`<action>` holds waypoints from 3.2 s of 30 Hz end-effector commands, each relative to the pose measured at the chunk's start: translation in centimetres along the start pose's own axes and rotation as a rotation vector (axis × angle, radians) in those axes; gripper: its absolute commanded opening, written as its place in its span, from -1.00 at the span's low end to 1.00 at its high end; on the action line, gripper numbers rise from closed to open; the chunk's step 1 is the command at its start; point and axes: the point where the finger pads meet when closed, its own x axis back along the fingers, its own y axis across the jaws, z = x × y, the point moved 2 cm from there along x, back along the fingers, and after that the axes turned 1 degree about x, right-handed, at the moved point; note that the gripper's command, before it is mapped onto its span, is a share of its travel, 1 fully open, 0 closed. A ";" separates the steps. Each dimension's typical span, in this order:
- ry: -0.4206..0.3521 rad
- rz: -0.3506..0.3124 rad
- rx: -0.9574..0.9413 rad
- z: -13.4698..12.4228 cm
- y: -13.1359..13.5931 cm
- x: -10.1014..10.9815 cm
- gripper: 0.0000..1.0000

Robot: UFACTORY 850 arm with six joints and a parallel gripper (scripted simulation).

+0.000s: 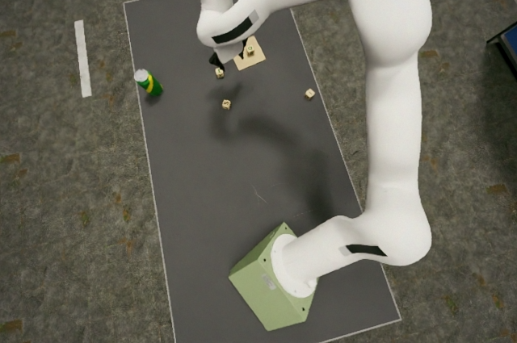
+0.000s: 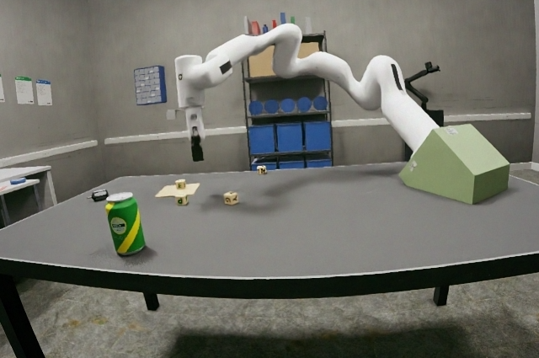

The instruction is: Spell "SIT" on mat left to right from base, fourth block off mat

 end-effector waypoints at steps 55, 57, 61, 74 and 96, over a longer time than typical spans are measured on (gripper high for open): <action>0.004 -0.001 -0.005 -0.3 17.3 0.5 1.00; 0.004 -0.001 -0.005 -0.3 17.3 0.5 1.00; 0.004 -0.001 -0.005 -0.3 17.3 0.5 1.00; 0.004 -0.008 -0.007 -10.3 23.0 0.8 1.00; 0.003 -0.004 -0.006 -31.1 24.8 0.3 1.00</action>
